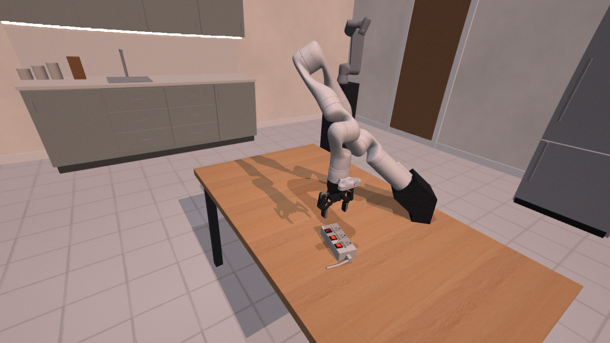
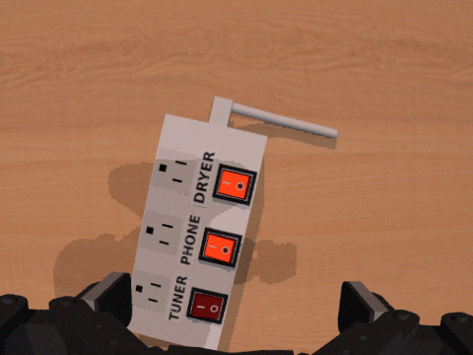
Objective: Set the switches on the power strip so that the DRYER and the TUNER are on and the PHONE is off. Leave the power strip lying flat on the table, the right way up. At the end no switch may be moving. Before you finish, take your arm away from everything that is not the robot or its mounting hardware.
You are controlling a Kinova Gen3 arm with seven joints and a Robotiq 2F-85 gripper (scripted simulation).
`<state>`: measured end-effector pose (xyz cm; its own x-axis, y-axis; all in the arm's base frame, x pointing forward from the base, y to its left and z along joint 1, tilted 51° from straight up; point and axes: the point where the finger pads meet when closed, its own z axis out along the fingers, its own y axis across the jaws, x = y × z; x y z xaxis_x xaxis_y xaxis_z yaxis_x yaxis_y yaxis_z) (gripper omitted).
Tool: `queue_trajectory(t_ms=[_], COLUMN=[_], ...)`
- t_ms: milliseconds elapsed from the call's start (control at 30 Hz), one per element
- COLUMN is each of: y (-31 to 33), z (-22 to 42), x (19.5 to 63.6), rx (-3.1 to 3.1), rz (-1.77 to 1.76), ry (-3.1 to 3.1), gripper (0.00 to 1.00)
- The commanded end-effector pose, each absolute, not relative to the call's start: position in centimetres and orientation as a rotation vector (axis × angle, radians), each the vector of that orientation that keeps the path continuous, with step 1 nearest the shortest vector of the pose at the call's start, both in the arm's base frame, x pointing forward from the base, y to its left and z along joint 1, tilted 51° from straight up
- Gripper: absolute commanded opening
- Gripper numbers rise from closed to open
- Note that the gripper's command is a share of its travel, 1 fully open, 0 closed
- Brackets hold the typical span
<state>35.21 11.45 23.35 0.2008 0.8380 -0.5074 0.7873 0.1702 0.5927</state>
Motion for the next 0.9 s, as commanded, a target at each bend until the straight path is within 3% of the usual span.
queue_trajectory(t_ms=[0,400,433,867], y=[9.1,4.2,4.2,4.2], z=[22.7,20.9,20.9,20.9], x=[35.4,35.1,35.1,35.1], rx=[1.639,1.759,1.759,1.759], rz=[0.085,0.156,0.156,0.156], ry=[1.529,1.414,1.414,1.414], gripper=[1.0,1.0,0.0,0.0])
